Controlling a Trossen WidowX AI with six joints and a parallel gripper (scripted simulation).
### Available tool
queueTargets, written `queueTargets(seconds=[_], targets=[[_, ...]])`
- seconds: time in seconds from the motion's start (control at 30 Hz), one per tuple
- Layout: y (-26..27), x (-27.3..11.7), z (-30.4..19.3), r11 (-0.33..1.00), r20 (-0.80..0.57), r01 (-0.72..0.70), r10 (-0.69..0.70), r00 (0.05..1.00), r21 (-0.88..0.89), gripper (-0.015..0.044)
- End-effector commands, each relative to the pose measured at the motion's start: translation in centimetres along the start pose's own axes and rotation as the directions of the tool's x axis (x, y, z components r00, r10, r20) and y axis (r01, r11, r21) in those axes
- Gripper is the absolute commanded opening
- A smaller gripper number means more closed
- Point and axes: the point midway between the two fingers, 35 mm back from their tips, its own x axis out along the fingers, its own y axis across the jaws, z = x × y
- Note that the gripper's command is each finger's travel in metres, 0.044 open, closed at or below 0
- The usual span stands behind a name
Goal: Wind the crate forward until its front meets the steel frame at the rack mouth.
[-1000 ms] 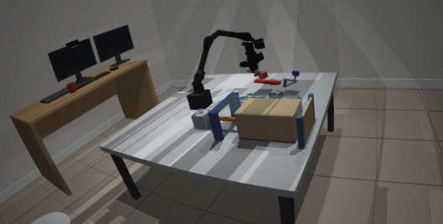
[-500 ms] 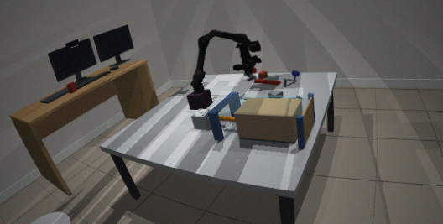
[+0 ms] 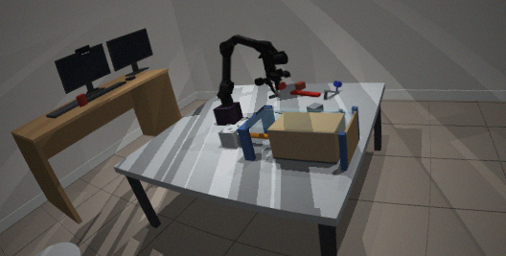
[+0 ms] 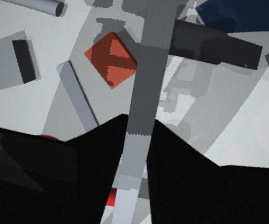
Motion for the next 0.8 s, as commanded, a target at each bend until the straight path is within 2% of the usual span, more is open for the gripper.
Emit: queueTargets(seconds=[0.0,0.77], targets=[[-2.0,-0.4,0.7,0.999,0.008,-0.006,0.006,1.0,0.048,0.0],[-14.7,-0.1,3.7,0.941,0.003,0.019,-0.021,1.0,0.337,0.0]])
